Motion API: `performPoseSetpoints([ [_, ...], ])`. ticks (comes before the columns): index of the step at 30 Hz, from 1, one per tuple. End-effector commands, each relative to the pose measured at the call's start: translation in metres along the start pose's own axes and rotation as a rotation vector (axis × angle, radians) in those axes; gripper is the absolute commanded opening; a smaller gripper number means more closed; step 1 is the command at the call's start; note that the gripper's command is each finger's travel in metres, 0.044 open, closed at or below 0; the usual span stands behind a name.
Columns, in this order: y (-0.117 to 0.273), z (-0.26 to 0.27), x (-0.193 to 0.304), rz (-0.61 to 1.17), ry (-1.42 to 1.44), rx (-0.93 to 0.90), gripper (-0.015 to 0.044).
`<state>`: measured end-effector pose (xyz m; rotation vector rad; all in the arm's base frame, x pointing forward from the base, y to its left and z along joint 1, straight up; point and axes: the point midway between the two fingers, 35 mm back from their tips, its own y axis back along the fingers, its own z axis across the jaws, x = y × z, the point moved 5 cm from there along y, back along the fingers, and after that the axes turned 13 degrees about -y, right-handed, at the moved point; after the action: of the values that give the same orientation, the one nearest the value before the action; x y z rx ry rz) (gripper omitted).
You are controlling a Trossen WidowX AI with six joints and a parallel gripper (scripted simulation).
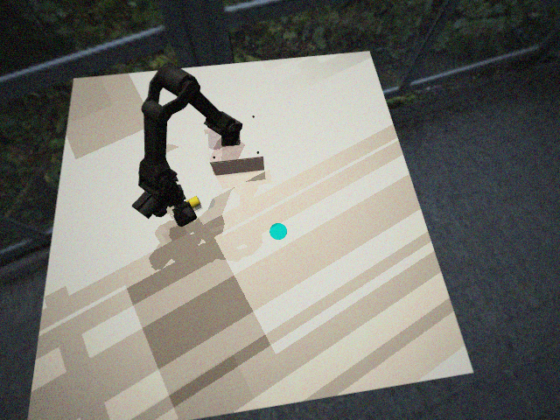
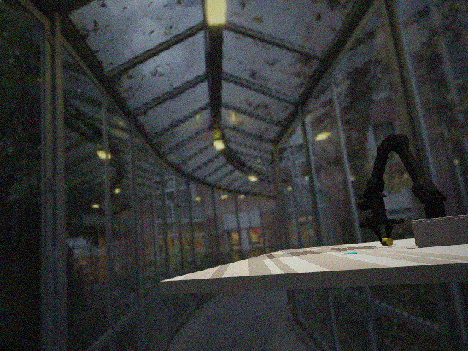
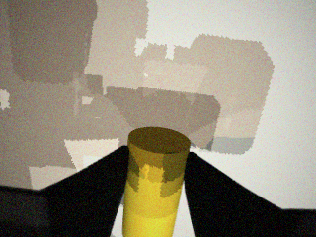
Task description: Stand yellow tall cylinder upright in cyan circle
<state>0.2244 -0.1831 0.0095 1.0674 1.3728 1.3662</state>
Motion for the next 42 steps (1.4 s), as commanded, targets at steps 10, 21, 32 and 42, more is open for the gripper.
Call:
performPoseSetpoints([
  [10, 0.037, 0.004, -0.005, -0.003, -0.006, -0.007, 0.0105],
  [21, 0.071, 0.004, -0.005, -0.003, -0.006, -0.007, 0.0105],
  [32, 0.106, 0.001, -0.001, -0.003, -0.006, -0.007, 0.0105],
  [42, 0.109, 0.013, 0.006, -0.002, 0.087, -0.011, 0.0105],
])
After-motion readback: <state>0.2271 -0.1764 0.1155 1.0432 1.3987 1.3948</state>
